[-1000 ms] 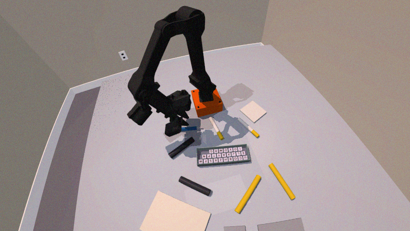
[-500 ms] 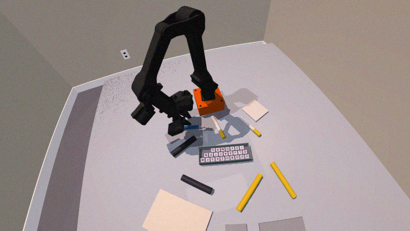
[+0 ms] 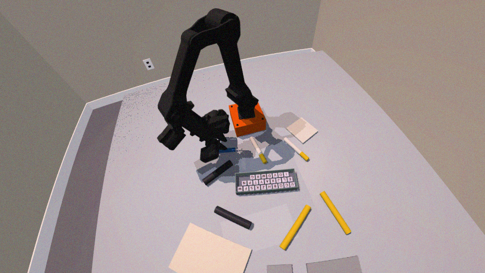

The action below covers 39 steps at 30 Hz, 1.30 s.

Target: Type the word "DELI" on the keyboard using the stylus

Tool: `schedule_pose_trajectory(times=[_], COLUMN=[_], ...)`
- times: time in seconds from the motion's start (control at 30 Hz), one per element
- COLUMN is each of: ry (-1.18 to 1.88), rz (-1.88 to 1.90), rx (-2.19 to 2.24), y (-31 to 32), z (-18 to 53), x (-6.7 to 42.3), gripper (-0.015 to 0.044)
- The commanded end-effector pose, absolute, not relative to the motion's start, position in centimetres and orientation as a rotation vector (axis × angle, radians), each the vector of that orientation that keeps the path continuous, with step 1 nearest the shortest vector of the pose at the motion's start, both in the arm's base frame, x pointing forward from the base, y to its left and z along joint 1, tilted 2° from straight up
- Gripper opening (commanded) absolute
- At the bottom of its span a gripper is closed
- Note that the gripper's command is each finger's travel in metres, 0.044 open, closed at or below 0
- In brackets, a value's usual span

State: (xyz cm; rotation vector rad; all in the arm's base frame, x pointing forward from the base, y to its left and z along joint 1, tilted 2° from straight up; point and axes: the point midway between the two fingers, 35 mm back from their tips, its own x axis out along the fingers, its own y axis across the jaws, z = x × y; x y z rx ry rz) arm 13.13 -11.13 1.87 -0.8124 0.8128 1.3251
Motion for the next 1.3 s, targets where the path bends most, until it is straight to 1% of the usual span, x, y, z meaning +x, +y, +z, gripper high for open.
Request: schedule_pose_trajectory(times=[0.0,1.27], ry=[0.809,0.809], rz=[1.323,1.323], rx=[-0.806,-0.806], y=[-11.0,-11.0], z=[1.5,-1.7], x=[13.1,13.2], gripper=[0.015,0.015])
